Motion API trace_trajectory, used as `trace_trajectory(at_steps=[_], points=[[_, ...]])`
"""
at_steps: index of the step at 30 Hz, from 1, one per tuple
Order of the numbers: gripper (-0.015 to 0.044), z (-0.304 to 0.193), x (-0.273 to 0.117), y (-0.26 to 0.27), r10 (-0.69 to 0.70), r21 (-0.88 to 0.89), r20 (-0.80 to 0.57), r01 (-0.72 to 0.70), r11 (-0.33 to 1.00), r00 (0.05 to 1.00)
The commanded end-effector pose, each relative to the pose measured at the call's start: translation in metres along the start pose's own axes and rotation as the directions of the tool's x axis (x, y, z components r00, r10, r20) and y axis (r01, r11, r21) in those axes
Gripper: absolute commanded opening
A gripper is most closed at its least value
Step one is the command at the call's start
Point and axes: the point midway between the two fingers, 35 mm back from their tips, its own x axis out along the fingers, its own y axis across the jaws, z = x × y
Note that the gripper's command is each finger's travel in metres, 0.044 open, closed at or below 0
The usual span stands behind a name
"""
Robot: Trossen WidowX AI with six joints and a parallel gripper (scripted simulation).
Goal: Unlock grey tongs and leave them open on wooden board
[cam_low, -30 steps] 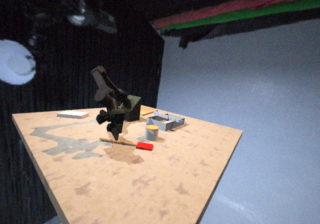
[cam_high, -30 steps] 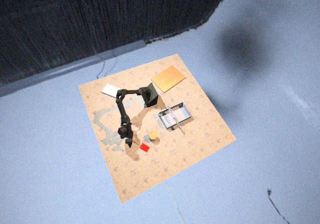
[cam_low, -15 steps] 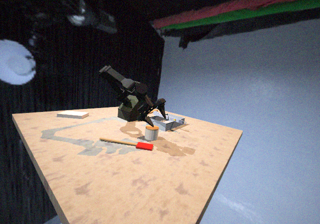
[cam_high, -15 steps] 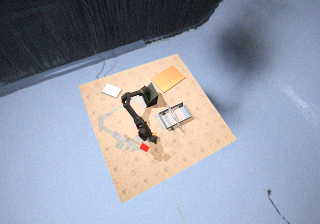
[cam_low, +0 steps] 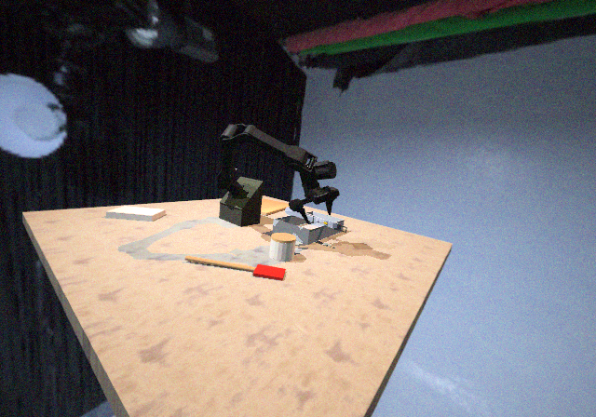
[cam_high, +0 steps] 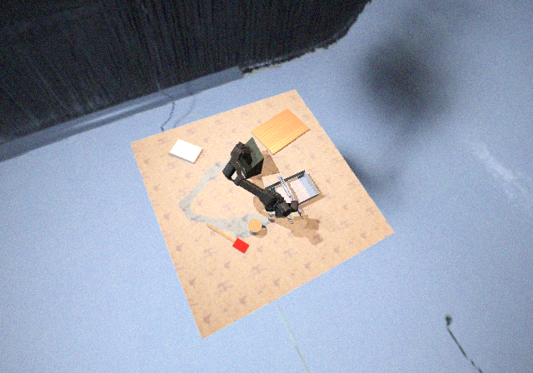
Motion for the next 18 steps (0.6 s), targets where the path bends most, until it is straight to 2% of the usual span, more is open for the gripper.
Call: trace_trajectory(at_steps=[1, 4, 6, 18], points=[[0.0440, -0.064, 0.010, 0.022, -0.179, -0.293, -0.042, 0.159, 0.943, 0.983], [0.0440, -0.108, 0.014, 0.029, -0.315, -0.497, -0.017, 0.265, 0.826, 0.949], [0.0440, -0.124, 0.014, 0.031, -0.368, -0.574, 0.009, 0.306, 0.760, 0.930], [0.0440, -0.130, 0.013, 0.028, -0.374, -0.584, 0.012, 0.311, 0.750, 0.927]])
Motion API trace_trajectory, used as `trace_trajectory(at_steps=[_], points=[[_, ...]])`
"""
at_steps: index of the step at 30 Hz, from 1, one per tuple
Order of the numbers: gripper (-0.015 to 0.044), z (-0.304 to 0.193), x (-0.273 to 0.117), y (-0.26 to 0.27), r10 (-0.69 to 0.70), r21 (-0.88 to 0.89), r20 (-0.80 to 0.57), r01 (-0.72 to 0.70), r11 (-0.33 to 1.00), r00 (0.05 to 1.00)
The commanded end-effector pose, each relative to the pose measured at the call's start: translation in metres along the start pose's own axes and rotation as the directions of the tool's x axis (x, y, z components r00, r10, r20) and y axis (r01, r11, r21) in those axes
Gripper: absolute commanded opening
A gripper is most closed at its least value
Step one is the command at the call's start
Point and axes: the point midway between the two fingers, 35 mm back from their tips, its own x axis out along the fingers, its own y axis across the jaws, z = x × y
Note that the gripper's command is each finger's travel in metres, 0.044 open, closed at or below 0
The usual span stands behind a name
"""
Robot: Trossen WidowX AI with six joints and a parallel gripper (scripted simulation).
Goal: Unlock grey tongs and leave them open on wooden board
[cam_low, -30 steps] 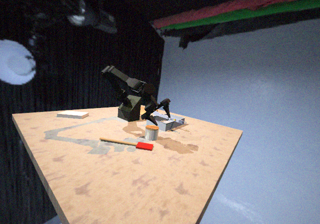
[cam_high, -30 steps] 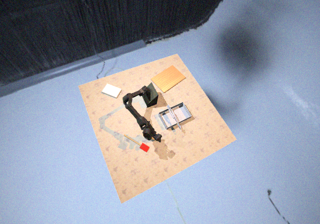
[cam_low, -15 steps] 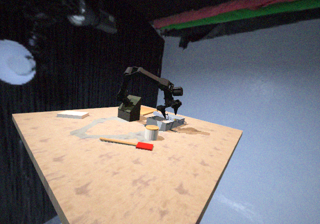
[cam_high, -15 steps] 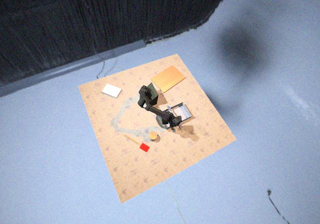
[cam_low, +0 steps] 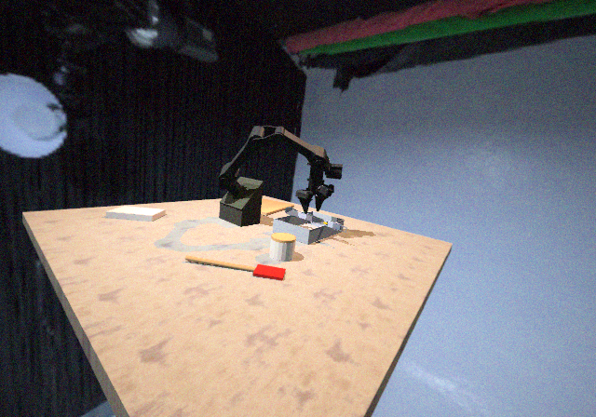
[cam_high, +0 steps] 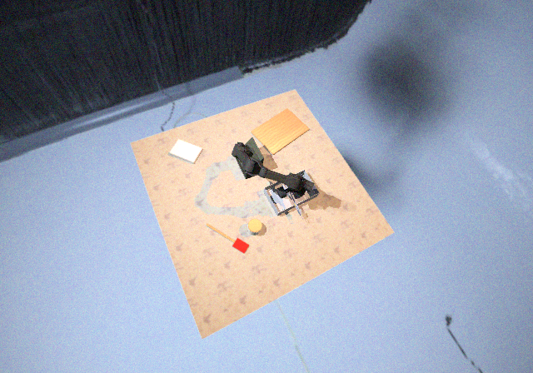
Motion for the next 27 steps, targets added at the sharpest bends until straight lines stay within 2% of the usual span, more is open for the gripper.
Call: trace_trajectory(at_steps=[1, 11, 27], points=[[0.0440, -0.009, -0.001, 0.001, -0.011, -0.017, 0.004, 0.012, 1.000, 1.000], [0.0440, -0.010, 0.001, 0.001, -0.011, -0.017, 0.004, 0.011, 1.000, 1.000], [0.0440, -0.008, 0.026, 0.001, -0.011, -0.017, 0.004, 0.011, 1.000, 1.000]])
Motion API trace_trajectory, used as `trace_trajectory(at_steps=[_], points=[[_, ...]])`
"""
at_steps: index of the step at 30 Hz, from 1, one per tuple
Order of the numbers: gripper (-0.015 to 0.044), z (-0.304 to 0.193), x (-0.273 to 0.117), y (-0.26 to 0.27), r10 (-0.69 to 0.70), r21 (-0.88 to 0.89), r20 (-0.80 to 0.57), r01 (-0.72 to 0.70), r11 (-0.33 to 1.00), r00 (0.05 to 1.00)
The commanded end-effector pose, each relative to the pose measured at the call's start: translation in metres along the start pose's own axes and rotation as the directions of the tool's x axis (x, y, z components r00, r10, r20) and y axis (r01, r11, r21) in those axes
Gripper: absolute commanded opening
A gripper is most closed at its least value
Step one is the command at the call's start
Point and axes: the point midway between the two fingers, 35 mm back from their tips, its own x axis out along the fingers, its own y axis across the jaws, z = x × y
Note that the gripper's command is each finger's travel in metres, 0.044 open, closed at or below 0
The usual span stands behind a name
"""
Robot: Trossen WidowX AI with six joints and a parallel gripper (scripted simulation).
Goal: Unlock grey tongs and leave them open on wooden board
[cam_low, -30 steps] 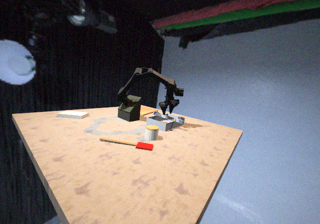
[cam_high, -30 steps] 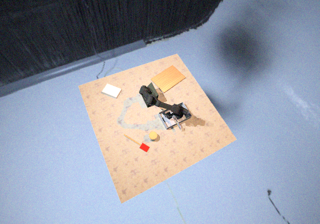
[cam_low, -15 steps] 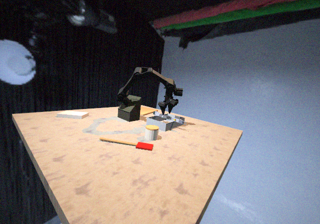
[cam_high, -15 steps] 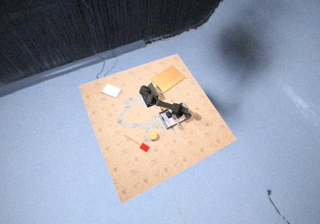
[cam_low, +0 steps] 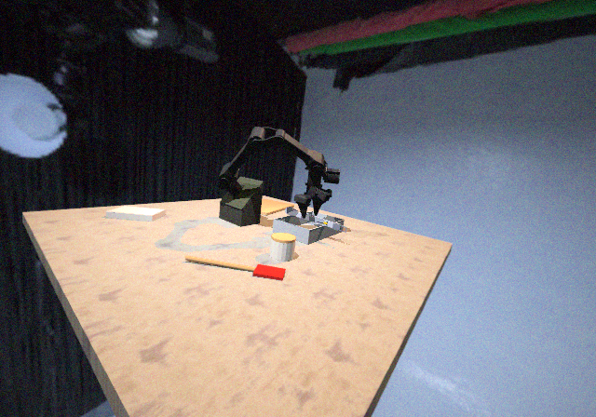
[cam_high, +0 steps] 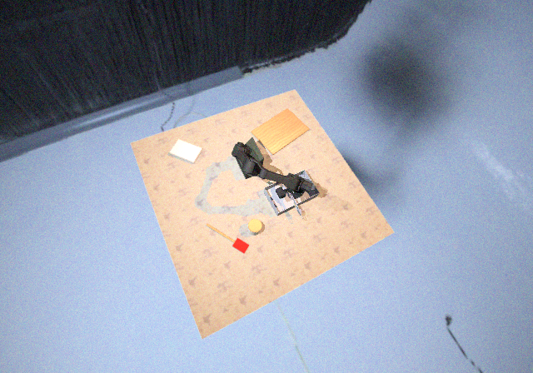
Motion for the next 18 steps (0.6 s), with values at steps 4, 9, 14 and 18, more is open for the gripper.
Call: trace_trajectory(at_steps=[4, 9, 14, 18], points=[[0.0440, 0.000, 0.013, 0.000, -0.006, -0.006, 0.004, 0.006, 1.000, 1.000], [0.0440, 0.000, 0.021, 0.000, -0.006, -0.006, 0.004, 0.006, 1.000, 1.000], [0.0440, 0.000, 0.029, 0.000, -0.007, -0.006, 0.004, 0.007, 1.000, 1.000], [0.0440, -0.001, 0.035, -0.001, -0.007, -0.006, 0.004, 0.007, 1.000, 1.000]])
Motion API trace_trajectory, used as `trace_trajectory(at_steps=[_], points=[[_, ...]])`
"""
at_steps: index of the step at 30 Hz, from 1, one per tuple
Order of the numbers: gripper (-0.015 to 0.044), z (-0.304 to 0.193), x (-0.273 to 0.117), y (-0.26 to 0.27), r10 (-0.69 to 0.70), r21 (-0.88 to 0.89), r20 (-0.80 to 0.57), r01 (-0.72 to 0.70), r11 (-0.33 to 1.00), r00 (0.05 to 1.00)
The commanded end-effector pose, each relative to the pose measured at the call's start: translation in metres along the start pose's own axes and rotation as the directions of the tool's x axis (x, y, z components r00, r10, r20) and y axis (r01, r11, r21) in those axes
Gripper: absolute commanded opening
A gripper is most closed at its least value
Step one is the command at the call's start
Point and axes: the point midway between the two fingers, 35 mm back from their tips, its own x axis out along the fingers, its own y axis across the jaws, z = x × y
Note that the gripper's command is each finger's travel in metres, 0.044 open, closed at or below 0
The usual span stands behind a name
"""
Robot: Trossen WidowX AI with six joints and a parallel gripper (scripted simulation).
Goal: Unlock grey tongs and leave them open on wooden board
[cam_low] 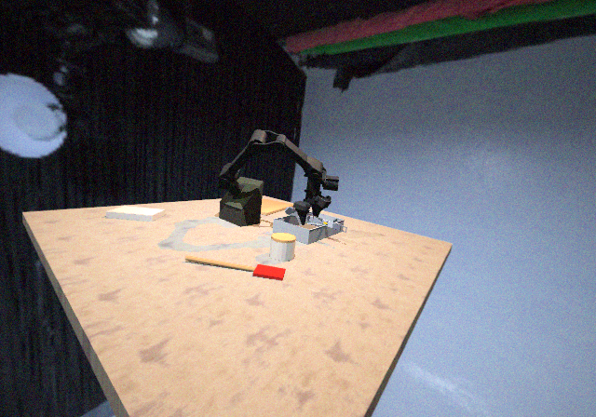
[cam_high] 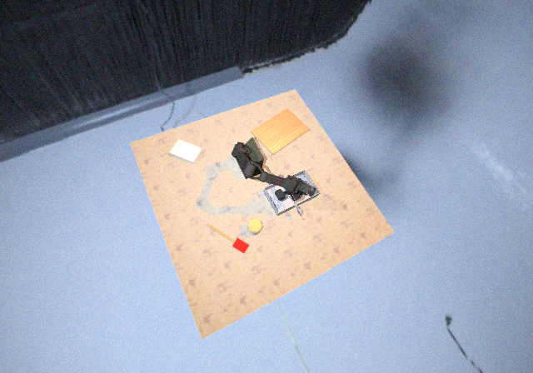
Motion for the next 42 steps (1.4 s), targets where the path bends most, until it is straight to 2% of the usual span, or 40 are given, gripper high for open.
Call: trace_trajectory(at_steps=[1, 10, 22, 38, 42], points=[[0.0440, -0.001, 0.008, 0.000, -0.006, -0.006, 0.003, 0.006, 1.000, 1.000], [0.0440, -0.002, 0.019, -0.001, -0.008, -0.006, 0.003, 0.008, 1.000, 1.000], [0.0125, -0.001, 0.016, -0.001, -0.002, 0.000, -0.001, 0.002, 1.000, 1.000], [0.0018, -0.001, 0.016, -0.001, -0.002, 0.000, -0.001, 0.002, 1.000, 1.000], [-0.0087, -0.001, 0.016, -0.001, -0.002, 0.000, -0.001, 0.002, 1.000, 1.000]])
